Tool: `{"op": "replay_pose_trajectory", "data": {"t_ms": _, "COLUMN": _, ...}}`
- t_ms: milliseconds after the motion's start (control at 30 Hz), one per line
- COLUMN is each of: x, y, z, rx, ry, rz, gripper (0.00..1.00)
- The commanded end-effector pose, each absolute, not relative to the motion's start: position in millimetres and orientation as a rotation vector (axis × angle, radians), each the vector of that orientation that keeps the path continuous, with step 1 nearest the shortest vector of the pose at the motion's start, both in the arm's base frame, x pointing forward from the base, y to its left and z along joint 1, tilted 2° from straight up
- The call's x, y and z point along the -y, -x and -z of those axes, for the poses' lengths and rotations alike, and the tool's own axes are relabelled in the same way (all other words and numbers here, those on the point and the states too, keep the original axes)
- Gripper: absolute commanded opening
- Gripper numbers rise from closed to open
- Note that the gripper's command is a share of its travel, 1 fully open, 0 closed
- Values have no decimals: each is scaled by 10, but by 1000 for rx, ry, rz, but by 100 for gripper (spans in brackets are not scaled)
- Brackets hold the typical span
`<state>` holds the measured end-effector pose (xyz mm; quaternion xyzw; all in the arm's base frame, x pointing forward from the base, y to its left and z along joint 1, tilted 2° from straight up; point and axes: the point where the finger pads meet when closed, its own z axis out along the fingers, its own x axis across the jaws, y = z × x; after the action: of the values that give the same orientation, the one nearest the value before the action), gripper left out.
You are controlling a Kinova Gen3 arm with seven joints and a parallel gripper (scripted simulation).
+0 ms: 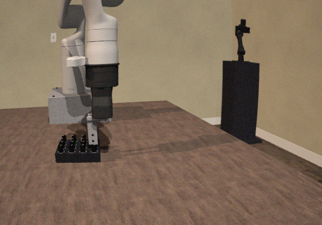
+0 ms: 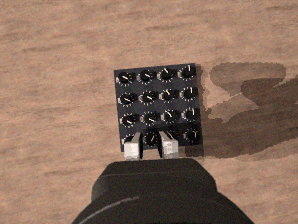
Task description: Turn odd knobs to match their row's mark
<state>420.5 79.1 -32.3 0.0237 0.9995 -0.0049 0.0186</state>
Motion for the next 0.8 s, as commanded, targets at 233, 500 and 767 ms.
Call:
{"op": "replay_pose_trajectory", "data": {"t_ms": 233, "x": -793, "y": -4200, "z": 371, "rx": -3106, "ry": -72, "rz": 16, "gripper": 46}}
{"op": "replay_pose_trajectory", "data": {"t_ms": 500, "x": -793, "y": -4200, "z": 373, "rx": -3106, "ry": -72, "rz": 16, "gripper": 46}}
{"op": "replay_pose_trajectory", "data": {"t_ms": 767, "x": -793, "y": -4200, "z": 373, "rx": -3106, "ry": -72, "rz": 16, "gripper": 46}}
